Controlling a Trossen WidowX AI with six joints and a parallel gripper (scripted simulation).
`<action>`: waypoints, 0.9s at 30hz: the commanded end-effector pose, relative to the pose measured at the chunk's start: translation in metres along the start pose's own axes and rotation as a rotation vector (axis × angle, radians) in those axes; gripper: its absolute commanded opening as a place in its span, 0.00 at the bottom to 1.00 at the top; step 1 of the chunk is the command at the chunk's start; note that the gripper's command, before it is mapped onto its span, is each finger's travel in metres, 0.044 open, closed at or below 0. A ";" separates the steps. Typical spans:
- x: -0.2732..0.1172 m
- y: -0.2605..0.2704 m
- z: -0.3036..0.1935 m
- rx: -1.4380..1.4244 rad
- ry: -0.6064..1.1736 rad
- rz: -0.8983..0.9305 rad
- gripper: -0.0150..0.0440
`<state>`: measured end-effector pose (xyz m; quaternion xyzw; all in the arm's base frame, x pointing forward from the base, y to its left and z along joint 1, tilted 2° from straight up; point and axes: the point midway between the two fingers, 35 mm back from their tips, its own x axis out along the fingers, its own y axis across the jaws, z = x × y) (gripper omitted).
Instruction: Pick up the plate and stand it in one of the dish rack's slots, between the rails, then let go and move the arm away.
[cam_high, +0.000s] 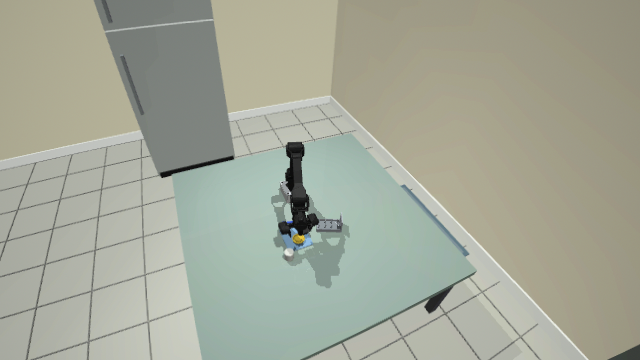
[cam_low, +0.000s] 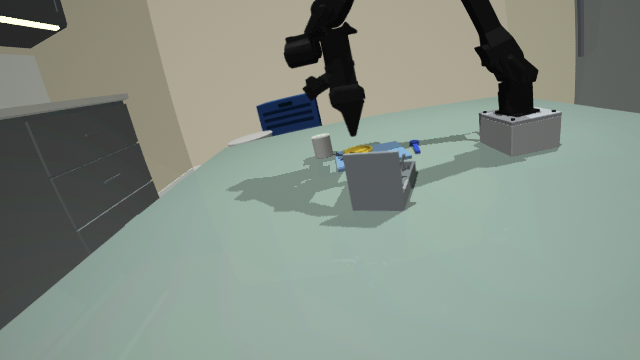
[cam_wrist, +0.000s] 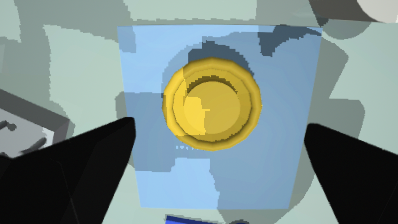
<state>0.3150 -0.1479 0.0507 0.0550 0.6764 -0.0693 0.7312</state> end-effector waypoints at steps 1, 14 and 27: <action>0.009 0.002 -0.003 -0.005 0.012 0.008 0.93; 0.030 0.002 -0.003 -0.005 0.012 0.009 0.93; 0.051 0.003 -0.006 -0.005 0.012 0.009 0.93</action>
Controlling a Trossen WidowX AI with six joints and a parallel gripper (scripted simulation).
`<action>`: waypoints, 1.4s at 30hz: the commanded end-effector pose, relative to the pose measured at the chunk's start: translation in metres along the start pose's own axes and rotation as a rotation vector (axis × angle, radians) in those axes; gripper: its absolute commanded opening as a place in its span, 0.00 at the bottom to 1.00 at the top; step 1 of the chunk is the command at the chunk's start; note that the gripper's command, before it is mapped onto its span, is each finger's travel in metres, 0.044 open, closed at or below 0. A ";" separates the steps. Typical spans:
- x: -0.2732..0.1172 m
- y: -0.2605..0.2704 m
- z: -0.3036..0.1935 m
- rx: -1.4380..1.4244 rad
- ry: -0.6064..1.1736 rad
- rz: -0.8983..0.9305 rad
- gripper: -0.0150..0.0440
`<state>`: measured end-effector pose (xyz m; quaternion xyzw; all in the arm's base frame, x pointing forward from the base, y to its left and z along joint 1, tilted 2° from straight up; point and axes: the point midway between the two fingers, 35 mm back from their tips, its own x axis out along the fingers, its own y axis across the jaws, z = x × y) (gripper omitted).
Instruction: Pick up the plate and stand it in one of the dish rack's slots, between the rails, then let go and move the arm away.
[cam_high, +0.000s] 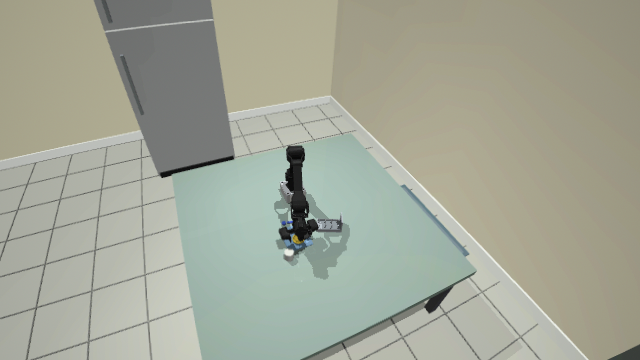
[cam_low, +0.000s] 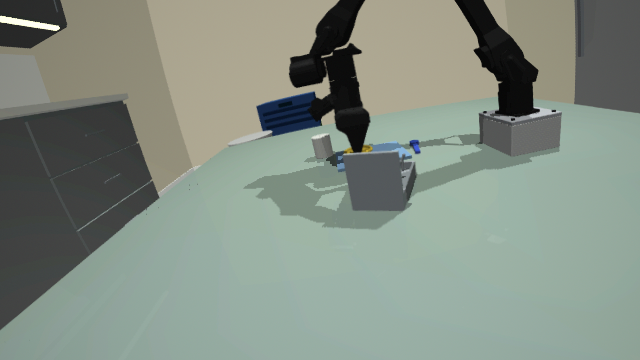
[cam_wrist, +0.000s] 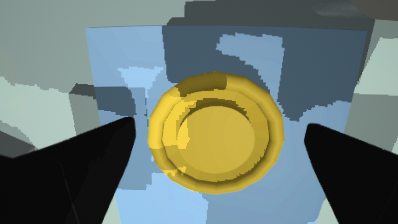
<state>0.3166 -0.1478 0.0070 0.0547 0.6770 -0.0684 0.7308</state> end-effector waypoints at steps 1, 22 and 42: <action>0.008 0.002 -0.004 -0.003 0.011 0.008 0.93; 0.009 0.002 -0.004 -0.003 0.011 0.008 0.69; -0.086 -0.003 0.012 -0.003 0.009 0.007 0.25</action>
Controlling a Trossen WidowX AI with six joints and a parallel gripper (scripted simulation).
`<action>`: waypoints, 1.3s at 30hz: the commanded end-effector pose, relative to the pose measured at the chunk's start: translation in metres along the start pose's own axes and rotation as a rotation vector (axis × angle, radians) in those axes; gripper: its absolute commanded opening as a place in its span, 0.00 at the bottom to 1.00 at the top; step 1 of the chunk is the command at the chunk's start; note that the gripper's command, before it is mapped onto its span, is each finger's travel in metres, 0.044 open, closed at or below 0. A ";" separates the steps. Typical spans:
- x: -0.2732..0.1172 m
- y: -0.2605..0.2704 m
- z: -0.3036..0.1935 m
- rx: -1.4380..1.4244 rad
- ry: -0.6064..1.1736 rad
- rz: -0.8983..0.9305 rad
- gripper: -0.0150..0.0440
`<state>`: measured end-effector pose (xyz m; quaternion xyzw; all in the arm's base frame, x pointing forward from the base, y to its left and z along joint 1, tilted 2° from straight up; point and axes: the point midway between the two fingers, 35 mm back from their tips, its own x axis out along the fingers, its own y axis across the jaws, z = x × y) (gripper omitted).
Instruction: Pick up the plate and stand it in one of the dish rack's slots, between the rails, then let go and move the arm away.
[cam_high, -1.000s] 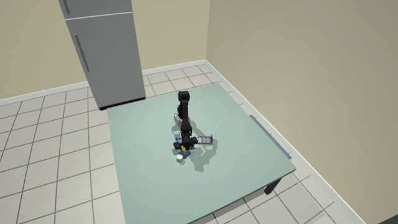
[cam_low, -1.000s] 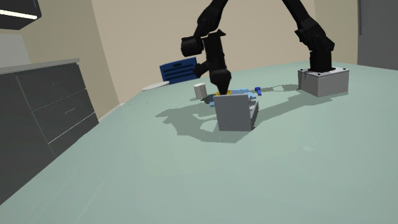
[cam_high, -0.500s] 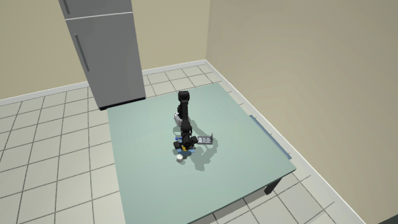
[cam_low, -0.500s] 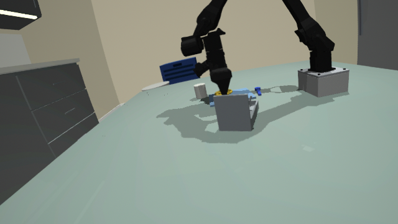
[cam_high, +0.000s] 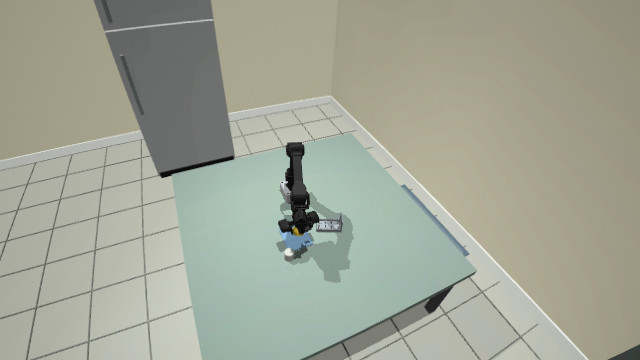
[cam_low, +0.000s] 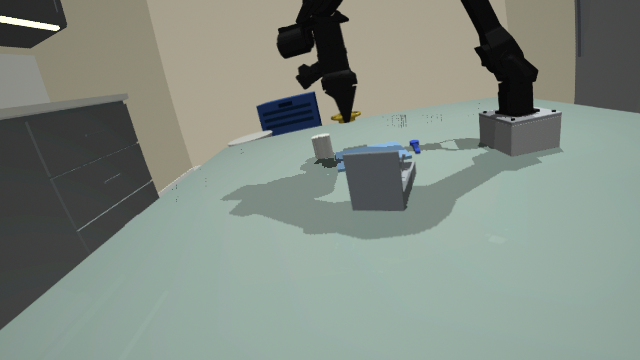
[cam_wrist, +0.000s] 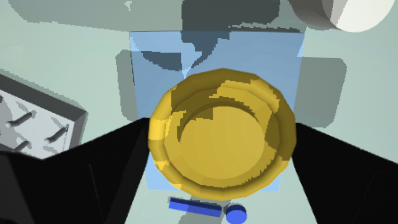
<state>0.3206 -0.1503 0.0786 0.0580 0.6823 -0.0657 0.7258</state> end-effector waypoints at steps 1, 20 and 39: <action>-0.019 -0.001 0.002 -0.004 -0.007 0.000 0.25; -0.093 -0.001 0.002 -0.004 -0.007 0.000 0.25; -0.091 0.102 -0.090 0.404 0.004 0.010 0.25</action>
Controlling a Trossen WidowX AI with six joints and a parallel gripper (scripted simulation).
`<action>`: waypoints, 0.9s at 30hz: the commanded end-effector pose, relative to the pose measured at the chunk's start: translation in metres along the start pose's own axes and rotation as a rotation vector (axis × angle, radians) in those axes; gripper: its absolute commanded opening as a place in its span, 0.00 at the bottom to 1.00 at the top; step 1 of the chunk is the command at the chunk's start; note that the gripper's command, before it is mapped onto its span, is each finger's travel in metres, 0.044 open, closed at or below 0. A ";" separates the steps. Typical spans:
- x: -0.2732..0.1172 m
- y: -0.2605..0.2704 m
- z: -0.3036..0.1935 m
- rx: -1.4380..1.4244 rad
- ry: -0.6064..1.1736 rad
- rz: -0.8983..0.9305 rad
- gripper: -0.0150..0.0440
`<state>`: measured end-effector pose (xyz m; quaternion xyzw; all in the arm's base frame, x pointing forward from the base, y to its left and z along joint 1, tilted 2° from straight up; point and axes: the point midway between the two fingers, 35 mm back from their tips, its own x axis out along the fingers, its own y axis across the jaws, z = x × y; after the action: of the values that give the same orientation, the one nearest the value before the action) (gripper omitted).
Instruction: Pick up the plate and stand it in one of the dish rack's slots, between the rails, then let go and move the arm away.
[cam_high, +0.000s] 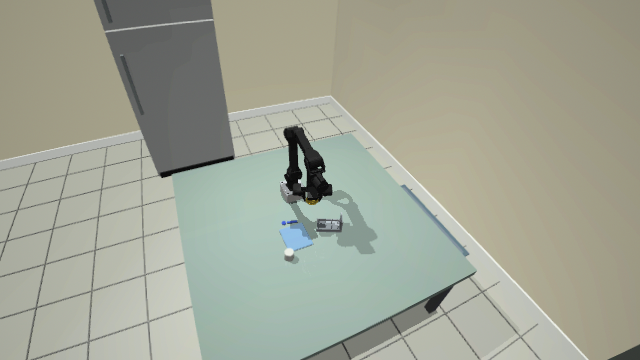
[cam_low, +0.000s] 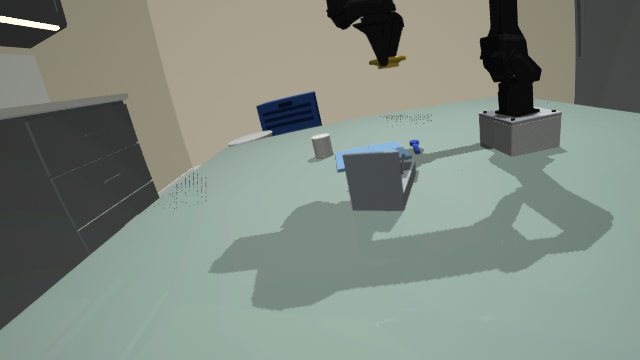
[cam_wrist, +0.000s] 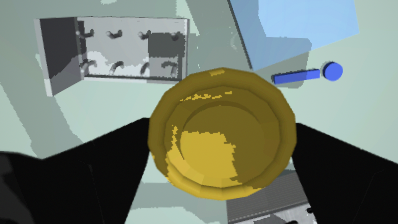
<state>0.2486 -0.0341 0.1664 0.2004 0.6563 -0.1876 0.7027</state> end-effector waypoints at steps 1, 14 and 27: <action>0.004 0.000 -0.004 0.020 0.004 -0.005 0.25; 0.052 0.025 0.019 -0.184 0.014 0.259 0.25; 0.092 0.043 0.037 -0.412 -0.082 0.537 0.25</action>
<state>0.3070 -0.0192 0.0873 0.2137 0.5901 0.1004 0.7720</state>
